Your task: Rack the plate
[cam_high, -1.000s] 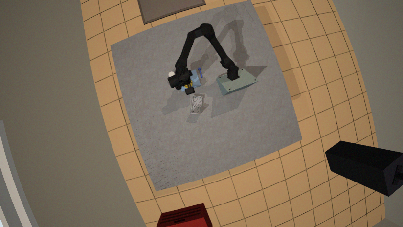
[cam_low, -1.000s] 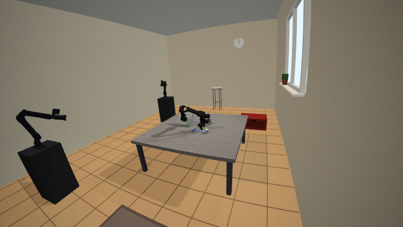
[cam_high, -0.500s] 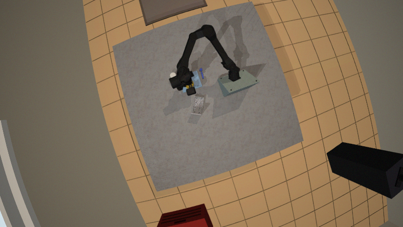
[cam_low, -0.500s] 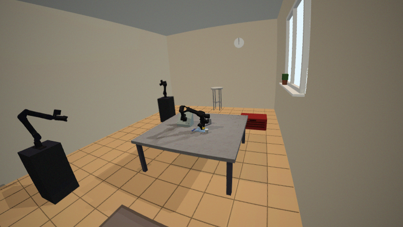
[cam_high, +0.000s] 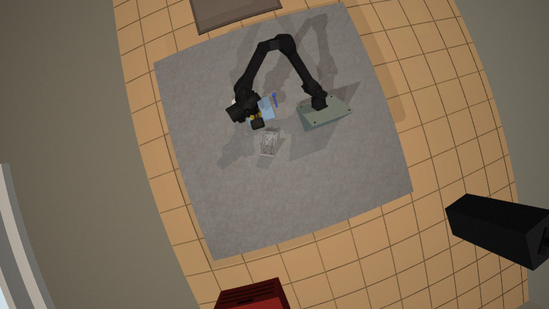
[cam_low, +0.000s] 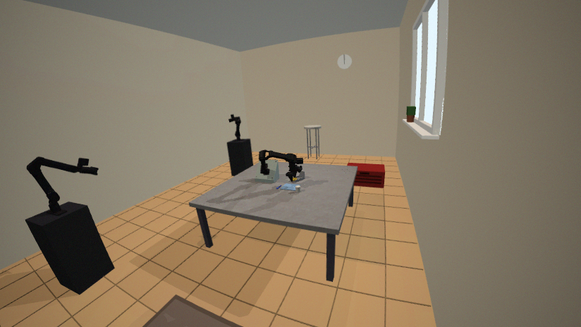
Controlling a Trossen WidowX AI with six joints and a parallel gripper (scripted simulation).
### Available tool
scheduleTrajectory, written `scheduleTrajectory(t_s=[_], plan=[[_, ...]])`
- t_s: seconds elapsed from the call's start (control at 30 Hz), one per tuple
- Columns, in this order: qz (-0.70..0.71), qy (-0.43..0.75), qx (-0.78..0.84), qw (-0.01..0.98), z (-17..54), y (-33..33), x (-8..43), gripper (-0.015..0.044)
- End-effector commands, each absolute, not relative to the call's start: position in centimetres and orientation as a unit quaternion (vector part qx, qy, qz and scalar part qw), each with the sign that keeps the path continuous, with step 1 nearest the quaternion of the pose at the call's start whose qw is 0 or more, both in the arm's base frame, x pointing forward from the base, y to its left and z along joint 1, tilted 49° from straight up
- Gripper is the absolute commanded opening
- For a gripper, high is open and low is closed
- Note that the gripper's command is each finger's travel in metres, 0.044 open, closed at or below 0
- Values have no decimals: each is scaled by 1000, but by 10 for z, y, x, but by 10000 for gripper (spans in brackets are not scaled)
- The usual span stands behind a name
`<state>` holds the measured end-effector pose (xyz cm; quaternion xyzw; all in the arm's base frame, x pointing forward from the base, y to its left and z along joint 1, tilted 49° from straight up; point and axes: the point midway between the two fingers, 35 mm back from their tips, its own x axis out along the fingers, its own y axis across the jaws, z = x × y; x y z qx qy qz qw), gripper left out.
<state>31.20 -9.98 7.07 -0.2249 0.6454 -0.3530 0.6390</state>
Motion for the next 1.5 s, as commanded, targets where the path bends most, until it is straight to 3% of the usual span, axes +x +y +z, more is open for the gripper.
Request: scheduleTrajectory(t_s=[0.0, 0.83, 1.47], plan=[[-349, 645, -224, 643, 84, -82, 317, 0], [-346, 640, -233, 645, 146, -13, 328, 0], [-491, 556, -81, 666, 77, 55, 260, 0]])
